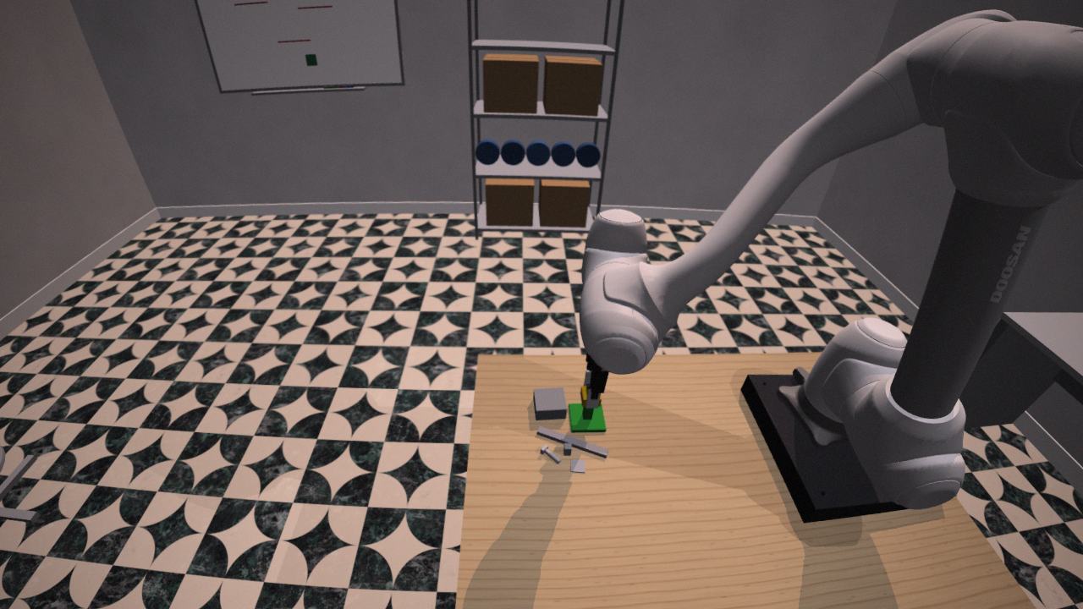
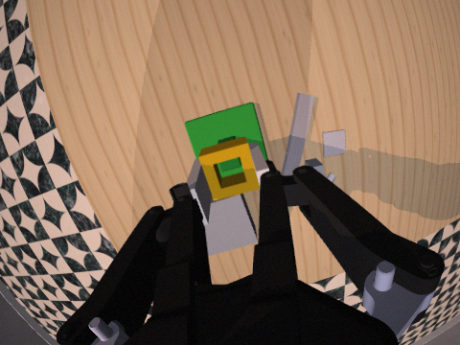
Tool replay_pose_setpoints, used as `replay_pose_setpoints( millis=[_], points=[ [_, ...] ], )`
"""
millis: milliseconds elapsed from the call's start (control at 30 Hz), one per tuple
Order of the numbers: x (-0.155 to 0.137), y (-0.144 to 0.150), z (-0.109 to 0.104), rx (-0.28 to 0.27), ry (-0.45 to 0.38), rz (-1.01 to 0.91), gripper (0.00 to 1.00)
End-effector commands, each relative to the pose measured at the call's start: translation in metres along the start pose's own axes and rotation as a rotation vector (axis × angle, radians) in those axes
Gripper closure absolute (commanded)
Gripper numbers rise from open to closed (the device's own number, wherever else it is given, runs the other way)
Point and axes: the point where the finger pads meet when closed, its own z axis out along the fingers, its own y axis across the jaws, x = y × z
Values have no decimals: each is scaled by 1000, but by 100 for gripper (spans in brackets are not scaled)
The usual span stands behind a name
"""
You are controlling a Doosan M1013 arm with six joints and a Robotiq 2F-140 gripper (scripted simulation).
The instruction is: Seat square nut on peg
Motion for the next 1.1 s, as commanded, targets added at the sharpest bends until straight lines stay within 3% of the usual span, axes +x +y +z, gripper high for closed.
replay_pose_setpoints(
  millis=[0,1067],
  points=[
    [0,-1,0,0,0,0,100],
    [0,-1,12,0,0,0,100]
  ],
)
